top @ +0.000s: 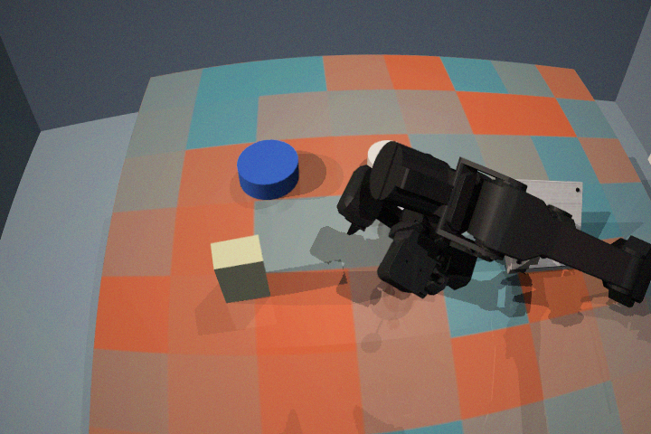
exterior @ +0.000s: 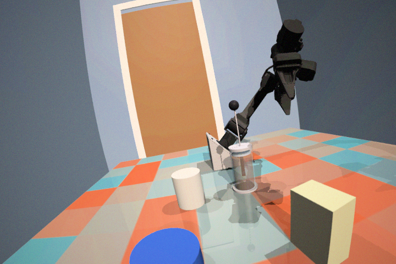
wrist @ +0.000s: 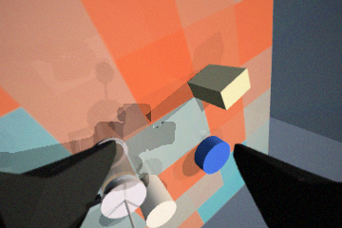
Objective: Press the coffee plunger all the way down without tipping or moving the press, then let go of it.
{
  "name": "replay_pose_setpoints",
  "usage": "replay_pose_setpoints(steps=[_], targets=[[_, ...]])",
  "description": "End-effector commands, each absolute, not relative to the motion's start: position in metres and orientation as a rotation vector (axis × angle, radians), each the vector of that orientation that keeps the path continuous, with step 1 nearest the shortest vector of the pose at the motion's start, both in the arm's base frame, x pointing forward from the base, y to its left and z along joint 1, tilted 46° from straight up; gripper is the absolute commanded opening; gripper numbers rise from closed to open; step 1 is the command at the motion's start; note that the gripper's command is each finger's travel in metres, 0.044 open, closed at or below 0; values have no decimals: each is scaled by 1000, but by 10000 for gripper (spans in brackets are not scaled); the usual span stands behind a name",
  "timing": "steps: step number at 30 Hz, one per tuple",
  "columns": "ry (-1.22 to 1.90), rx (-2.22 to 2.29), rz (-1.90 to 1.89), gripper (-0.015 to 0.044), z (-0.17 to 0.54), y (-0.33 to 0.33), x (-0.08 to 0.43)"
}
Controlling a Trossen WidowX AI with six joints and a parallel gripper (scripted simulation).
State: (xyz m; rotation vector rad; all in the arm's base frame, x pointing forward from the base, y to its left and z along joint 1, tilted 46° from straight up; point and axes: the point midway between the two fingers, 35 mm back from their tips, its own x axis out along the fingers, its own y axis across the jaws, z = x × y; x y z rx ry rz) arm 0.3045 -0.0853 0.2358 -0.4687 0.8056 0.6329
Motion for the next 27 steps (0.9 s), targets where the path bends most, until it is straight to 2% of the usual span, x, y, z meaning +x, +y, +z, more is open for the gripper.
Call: replay_pose_setpoints(steps=[1, 8, 17, 27], targets=[[816, -130, 543, 440, 213, -125, 273], [703, 325, 357, 440, 198, -174, 224], [396, 800, 72, 440, 196, -224, 157], [386, 806, 72, 440, 159, -188, 164]])
